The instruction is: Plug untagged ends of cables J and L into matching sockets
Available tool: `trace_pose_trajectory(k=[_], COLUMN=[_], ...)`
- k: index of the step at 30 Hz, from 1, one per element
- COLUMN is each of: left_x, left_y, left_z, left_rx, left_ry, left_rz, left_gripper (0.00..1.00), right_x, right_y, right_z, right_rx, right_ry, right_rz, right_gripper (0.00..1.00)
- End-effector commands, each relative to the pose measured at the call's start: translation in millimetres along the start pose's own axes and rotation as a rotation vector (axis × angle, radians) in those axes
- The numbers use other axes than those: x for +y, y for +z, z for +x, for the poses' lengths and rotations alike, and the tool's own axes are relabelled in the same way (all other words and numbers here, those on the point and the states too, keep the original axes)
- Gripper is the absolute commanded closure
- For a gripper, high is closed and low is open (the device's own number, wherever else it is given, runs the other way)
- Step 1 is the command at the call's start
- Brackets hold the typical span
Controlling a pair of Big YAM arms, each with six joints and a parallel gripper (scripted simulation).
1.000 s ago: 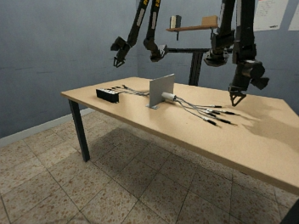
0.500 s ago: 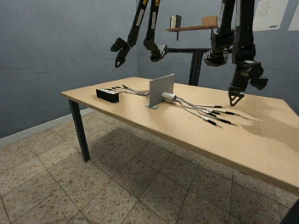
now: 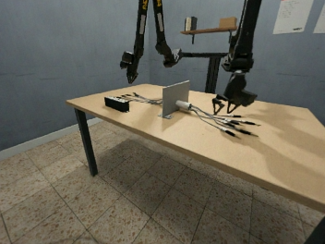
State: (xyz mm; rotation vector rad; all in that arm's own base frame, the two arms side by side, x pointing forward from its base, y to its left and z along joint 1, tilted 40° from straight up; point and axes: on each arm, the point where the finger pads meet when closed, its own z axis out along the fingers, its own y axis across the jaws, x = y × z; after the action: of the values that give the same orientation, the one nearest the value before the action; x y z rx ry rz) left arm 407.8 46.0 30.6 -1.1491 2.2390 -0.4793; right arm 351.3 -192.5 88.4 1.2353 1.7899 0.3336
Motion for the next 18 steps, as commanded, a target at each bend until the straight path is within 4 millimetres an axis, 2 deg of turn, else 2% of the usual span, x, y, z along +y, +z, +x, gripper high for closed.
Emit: trace_pose_trajectory(k=[1, 6, 11, 13, 14, 16, 18], left_x=[-46.1, -110.8, -180.9, -180.9, -193.1, -233.5, -263.2], left_y=[15.4, 21.4, 19.1, 19.1, 17.8, 11.7, 5.1], left_z=[13.3, 18.0, 33.8, 33.8, 37.6, 52.4, 65.5], left_rx=[0.015, -0.056, -0.149, -0.149, -0.168, -0.23, -0.278], left_ry=[0.242, 0.474, 0.702, 0.702, 0.75, 0.869, 0.944], left_rz=[0.044, 0.135, 0.24, 0.24, 0.259, 0.32, 0.365], left_gripper=[0.0, 0.0, 0.0, 0.0, 0.0, 0.0, 0.0], right_x=[0.5, -8.2, -16.4, -16.4, -16.1, -21.6, -24.0], right_y=[17.9, 33.9, 46.9, 46.9, 49.3, 54.4, 58.1], right_z=[8.4, 23.0, 36.5, 36.5, 35.6, 44.9, 49.4], right_rx=[0.051, 0.102, 0.139, 0.139, 0.136, 0.159, 0.169], right_ry=[0.181, 0.308, 0.413, 0.413, 0.434, 0.479, 0.503], right_rz=[0.034, 0.091, 0.146, 0.146, 0.145, 0.182, 0.199], right_gripper=[0.65, 0.65, 0.65, 0.65, 0.65, 0.65, 0.65])
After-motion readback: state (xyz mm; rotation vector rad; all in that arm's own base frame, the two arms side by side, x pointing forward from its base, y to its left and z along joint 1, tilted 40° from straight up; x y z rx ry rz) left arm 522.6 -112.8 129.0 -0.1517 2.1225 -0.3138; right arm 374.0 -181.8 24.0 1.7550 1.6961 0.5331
